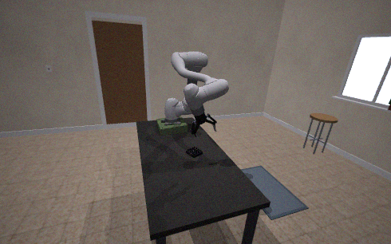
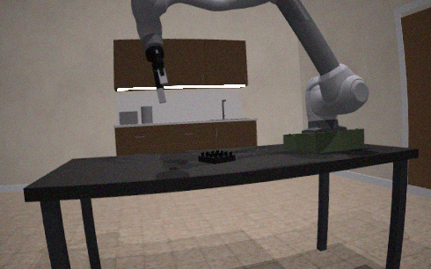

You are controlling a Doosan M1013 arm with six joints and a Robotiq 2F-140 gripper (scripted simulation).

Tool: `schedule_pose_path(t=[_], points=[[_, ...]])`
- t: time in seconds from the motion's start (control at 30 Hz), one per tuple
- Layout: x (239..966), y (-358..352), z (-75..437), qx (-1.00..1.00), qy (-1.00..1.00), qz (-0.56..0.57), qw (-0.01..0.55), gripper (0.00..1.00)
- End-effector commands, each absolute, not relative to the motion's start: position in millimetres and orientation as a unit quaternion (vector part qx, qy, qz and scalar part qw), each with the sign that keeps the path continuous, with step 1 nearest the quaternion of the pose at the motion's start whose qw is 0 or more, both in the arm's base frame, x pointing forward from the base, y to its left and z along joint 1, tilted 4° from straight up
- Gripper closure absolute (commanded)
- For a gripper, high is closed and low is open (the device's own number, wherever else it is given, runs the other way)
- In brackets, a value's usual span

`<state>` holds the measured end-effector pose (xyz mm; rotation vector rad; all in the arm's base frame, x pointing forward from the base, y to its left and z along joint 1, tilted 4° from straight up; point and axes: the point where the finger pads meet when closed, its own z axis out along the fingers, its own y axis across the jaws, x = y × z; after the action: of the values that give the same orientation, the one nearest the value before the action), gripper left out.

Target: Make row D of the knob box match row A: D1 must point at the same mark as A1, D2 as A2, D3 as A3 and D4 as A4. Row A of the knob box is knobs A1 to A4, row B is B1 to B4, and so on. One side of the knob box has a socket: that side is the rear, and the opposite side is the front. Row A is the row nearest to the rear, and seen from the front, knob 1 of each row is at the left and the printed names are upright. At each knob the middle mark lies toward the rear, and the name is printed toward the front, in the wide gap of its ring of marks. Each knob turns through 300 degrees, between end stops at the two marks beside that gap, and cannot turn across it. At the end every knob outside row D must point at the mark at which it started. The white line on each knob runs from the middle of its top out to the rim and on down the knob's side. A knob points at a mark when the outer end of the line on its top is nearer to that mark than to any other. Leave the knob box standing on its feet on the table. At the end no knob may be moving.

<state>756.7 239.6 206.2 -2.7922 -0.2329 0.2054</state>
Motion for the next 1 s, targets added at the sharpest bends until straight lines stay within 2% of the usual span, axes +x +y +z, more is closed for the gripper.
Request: schedule_pose_path(t=[0.0, 0.6, 0.77, 0.97], points=[[729.8, 230.0, 175.3, -0.983, -0.116, 0.054, 0.133, 0.00], [613.3, 184.6, 74.1, -0.960, -0.279, 0.019, 0.025, 0.00], [591.2, 176.5, 59.4, -0.950, -0.312, 0.014, 0.009, 0.00], [535.2, 157.5, 26.7, -0.918, -0.395, 0.002, -0.025, 0.00]])
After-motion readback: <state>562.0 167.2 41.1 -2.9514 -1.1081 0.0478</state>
